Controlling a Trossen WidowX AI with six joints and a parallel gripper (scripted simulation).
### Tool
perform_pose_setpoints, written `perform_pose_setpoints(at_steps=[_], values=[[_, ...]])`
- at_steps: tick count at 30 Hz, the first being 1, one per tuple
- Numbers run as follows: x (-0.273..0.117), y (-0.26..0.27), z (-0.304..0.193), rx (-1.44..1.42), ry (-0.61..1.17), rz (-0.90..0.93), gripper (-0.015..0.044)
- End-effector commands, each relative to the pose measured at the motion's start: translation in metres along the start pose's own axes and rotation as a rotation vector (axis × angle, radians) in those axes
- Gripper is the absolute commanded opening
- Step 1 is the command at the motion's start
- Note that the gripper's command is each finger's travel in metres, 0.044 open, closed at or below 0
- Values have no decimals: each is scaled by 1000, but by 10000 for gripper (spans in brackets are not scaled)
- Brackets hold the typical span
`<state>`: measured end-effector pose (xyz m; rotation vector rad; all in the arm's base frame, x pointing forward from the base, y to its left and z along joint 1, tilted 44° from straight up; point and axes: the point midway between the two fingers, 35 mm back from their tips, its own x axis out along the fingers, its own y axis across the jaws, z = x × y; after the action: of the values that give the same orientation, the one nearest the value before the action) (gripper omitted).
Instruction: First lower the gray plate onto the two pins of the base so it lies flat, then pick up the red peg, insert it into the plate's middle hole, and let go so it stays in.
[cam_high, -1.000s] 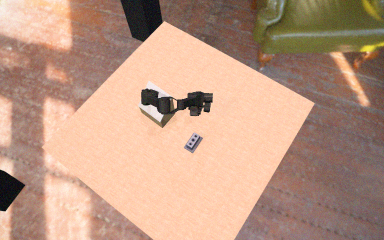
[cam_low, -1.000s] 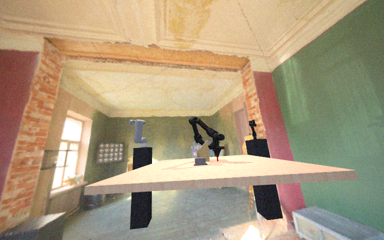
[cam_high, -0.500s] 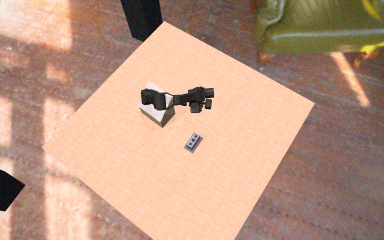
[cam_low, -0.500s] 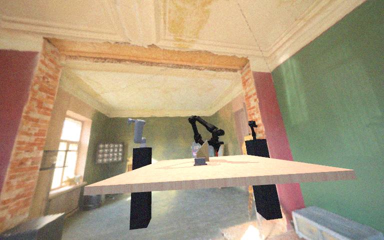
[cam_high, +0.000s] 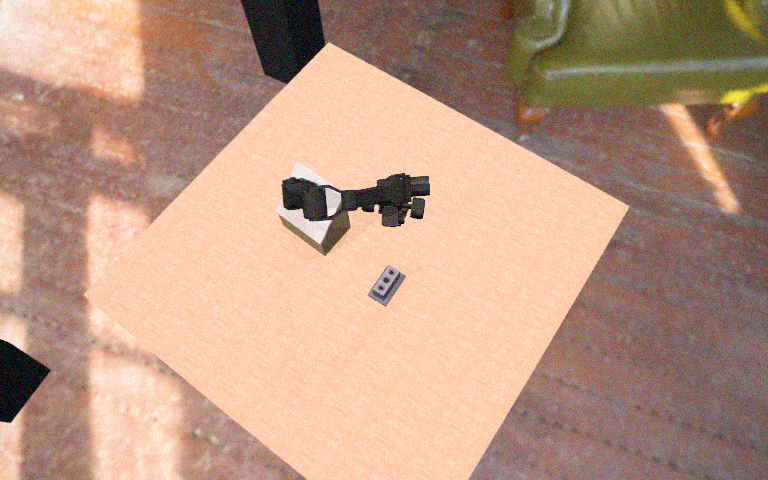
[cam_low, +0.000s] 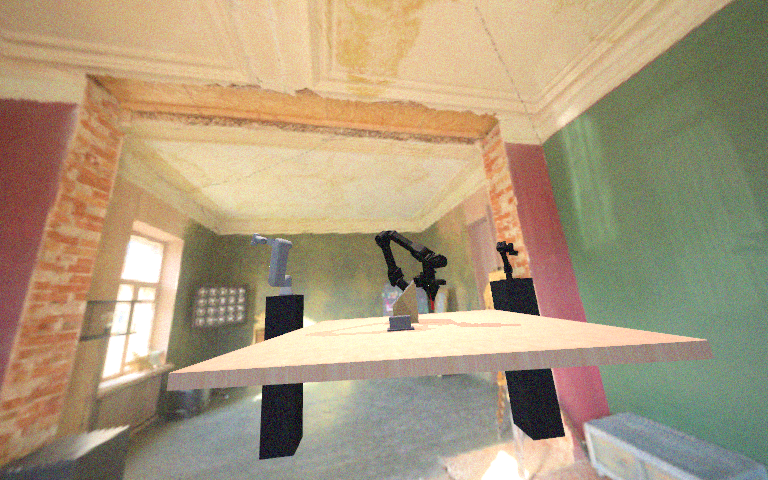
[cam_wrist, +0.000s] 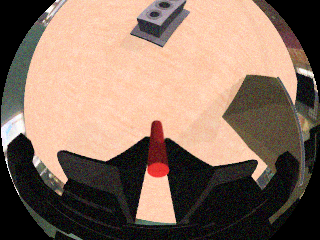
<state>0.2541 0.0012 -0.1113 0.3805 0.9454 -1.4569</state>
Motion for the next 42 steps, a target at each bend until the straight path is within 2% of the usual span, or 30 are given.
perform_pose_setpoints(at_steps=[1, 42], values=[[-3, 6, 10, -3, 1, 9, 0], [-5, 20, 116, 33, 20, 22, 0]])
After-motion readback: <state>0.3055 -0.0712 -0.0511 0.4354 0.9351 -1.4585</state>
